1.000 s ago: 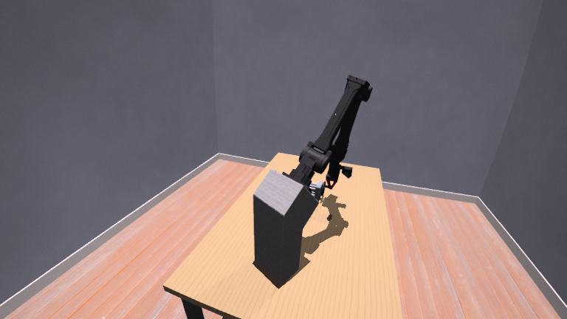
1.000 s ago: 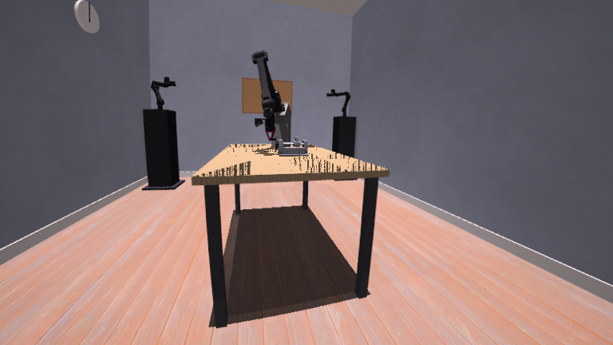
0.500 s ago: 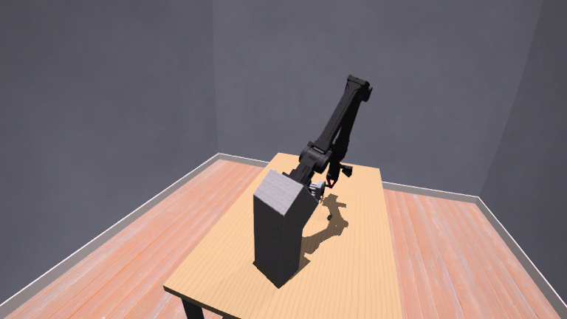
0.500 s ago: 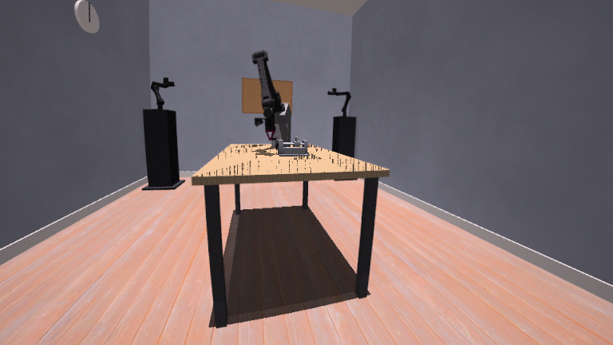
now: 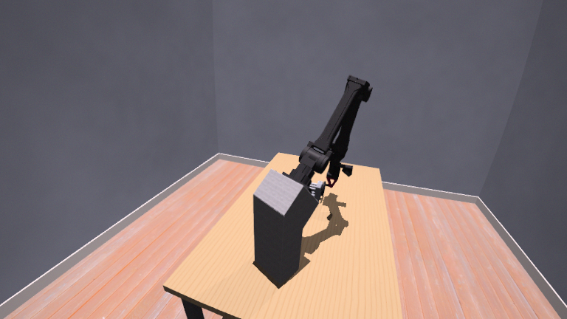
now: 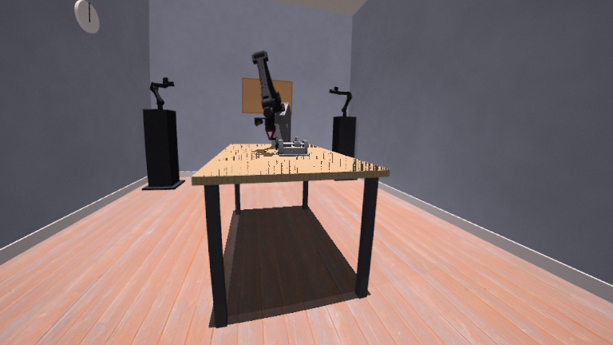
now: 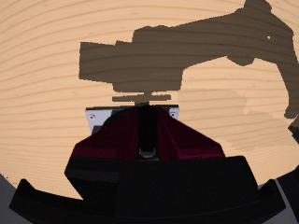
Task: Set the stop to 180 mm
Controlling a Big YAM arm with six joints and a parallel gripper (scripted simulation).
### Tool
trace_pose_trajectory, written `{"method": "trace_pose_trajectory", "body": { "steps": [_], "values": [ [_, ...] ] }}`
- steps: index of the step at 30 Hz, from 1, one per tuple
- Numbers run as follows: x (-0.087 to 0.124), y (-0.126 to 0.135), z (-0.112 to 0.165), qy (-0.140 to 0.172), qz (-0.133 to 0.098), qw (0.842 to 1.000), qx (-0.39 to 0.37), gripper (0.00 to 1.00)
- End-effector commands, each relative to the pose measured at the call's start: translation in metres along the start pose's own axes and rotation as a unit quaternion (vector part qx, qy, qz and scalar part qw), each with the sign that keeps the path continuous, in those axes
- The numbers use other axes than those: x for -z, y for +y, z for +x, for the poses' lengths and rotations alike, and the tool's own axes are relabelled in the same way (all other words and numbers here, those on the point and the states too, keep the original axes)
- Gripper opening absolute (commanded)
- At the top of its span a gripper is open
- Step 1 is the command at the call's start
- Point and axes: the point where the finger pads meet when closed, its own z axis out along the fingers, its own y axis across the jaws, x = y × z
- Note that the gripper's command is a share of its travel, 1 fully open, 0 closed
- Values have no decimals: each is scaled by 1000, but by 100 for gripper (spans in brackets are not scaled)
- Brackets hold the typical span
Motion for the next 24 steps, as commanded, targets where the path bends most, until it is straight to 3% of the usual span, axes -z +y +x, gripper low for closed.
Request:
{"method": "trace_pose_trajectory", "body": {
  "steps": [1,5,12,15,22,24],
  "values": [
    [35,60,-4,-3,-64,998,-8,6],
    [22,61,0,0,-57,998,-5,6],
    [30,67,-3,-2,-66,998,-7,6],
    [12,61,3,2,-50,999,-2,6],
    [1,71,4,2,-50,999,1,6],
    [15,80,-2,-1,-65,998,-3,6]
  ]
}}
